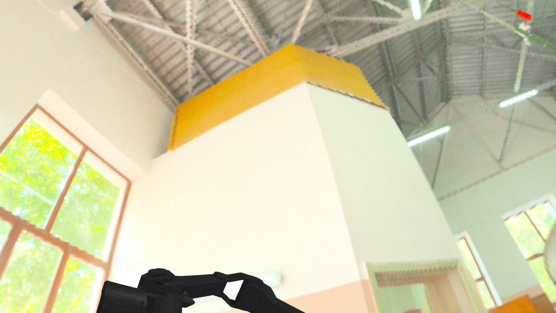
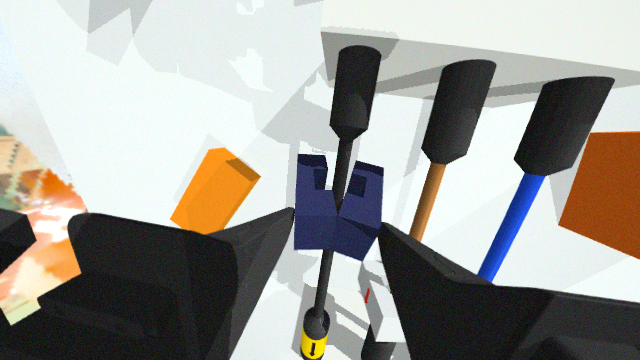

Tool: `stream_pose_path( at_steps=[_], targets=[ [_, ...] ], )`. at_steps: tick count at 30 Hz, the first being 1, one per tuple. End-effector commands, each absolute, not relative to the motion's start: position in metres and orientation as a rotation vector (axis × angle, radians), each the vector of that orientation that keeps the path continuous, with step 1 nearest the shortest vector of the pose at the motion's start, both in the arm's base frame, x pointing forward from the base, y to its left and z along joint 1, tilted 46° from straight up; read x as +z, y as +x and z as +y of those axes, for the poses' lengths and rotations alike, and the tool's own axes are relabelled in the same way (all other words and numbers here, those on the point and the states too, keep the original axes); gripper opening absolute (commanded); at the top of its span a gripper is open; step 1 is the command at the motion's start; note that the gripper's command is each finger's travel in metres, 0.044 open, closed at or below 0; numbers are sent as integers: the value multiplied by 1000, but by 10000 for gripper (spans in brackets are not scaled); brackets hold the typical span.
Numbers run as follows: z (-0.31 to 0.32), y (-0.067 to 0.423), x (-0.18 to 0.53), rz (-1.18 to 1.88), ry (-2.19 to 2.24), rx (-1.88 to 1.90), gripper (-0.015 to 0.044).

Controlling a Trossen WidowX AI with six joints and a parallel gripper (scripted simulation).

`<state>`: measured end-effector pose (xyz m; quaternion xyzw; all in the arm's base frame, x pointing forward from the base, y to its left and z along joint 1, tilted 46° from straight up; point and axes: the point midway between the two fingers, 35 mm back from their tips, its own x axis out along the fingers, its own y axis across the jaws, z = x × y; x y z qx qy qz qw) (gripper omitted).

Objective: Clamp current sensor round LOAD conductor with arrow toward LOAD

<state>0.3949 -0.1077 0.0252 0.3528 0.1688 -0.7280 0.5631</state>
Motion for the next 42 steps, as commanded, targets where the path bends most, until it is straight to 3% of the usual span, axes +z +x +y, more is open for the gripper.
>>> stream_pose_path(
  at_steps=[1,42],
  targets=[
    [-112,394,21,397,823,-1713,0],
    [-113,393,20,396,828,-1714,0]
  ],
)
